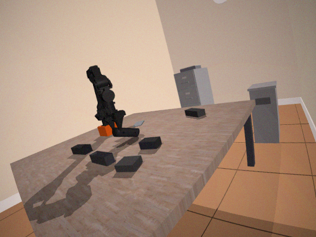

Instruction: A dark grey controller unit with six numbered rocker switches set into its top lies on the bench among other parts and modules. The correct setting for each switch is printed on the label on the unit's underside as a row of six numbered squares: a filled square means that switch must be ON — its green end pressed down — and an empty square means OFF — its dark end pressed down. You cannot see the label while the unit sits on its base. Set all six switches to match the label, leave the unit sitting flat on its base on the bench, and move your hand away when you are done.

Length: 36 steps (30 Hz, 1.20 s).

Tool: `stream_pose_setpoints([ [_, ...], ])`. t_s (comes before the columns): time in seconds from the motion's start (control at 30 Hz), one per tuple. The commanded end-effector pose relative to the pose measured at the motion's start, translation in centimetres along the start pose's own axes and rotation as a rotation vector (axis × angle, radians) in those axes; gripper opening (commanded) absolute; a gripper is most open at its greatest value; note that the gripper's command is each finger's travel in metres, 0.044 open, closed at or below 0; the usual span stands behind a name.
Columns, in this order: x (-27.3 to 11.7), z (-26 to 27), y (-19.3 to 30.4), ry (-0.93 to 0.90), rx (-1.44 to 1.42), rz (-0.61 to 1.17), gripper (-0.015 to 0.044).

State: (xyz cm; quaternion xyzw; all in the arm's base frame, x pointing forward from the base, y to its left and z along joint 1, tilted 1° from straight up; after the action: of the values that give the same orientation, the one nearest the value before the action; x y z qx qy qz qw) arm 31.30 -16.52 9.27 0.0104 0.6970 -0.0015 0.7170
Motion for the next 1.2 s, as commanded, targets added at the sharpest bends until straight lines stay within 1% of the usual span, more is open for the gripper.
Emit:
stream_pose_setpoints([
  [0.0, -0.5, 0.1, 0.5, -0.005, -0.001, -0.007, 0.0335],
  [1.17, -2.1, 0.5, 2.9, 0.006, 0.000, -0.071, 0.0335],
])
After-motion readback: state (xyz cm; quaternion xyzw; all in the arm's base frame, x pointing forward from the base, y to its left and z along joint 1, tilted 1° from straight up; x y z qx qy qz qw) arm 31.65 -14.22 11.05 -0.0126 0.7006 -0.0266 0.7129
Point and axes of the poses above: the point midway between the two fingers, 35 mm back from their tips, its own x axis out along the fingers, its own z axis across the jaws, y = z × x, the point moved 4 cm from there along -x, back along the fingers, and after that the axes turned 10 degrees about -x, right-handed, at the moved point
